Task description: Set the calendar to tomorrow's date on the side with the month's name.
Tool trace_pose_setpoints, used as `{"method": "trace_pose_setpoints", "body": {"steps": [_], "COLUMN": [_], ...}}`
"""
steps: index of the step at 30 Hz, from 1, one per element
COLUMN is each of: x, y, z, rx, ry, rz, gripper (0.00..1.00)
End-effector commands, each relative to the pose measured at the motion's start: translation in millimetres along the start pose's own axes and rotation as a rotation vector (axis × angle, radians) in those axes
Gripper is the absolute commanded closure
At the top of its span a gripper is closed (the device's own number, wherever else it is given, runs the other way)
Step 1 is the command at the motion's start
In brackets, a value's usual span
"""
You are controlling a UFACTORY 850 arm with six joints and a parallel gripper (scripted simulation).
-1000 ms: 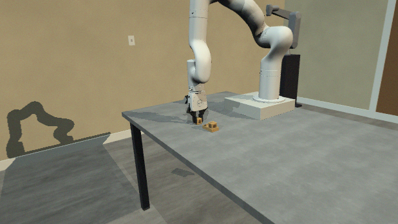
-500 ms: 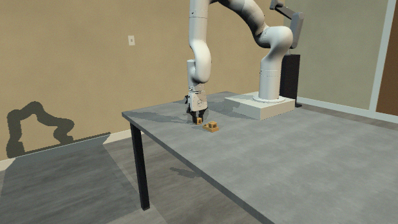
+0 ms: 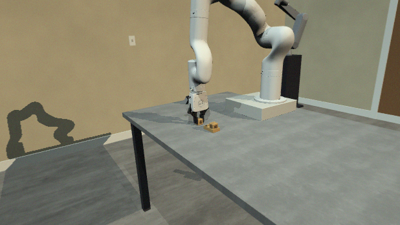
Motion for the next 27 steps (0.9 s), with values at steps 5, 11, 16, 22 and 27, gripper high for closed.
{"method": "trace_pose_setpoints", "body": {"steps": [5,11,16,22,27], "x": [0.6,0.6,0.6,0.6,0.6], "y": [-0.2,-0.2,-0.2,-0.2,-0.2], "z": [-0.8,-0.8,-0.8,-0.8,-0.8], "rx": [0.0,0.0,0.0,0.0,0.0], "ry": [-0.002,-0.002,-0.002,-0.002,-0.002], "rz": [0.0,0.0,0.0,0.0,0.0], "gripper": [0.71,0.71,0.67,0.59,0.51]}}
Point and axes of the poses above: the point where the finger pads meet when closed, its own x axis back along the fingers, its own z axis across the jaws, y = z × x, the point moved 1 cm from there along x, back along the fingers, and after that the axes turned 6 degrees about x, right-handed, at the moved point
